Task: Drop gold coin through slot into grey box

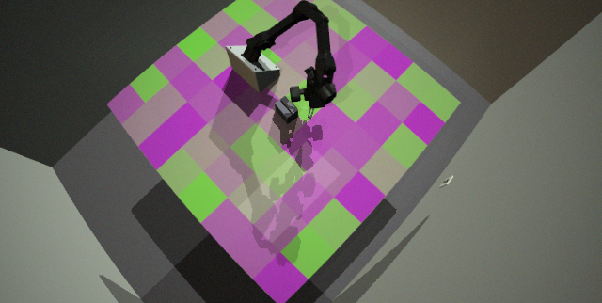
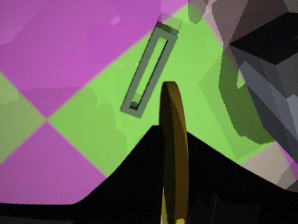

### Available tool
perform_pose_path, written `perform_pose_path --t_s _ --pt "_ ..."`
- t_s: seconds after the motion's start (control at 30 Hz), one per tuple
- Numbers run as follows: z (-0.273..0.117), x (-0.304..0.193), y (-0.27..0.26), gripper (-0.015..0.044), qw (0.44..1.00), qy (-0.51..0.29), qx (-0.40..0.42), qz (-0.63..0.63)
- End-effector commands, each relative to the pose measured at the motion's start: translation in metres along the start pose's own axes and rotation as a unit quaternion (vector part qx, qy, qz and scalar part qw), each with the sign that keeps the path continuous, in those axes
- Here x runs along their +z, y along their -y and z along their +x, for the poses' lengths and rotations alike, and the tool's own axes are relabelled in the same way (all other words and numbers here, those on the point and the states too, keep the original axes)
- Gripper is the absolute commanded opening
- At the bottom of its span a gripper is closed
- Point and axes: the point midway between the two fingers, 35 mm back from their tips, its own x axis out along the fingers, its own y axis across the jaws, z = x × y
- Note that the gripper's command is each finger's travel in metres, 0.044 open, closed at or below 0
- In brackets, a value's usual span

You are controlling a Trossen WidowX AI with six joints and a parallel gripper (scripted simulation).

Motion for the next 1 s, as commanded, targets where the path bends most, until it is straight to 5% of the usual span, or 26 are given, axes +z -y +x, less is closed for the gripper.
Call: perform_pose_path --t_s 0.0,0.43,0.97 --pt "0.0 -0.001 0.003 0.0 0.998 -0.002 -0.001 -0.069" --pt "0.0 0.0 0.008 0.0 0.964 -0.002 0.0 -0.267" --pt "-0.001 0.004 0.03 0.0 0.963 -0.001 -0.003 -0.269"
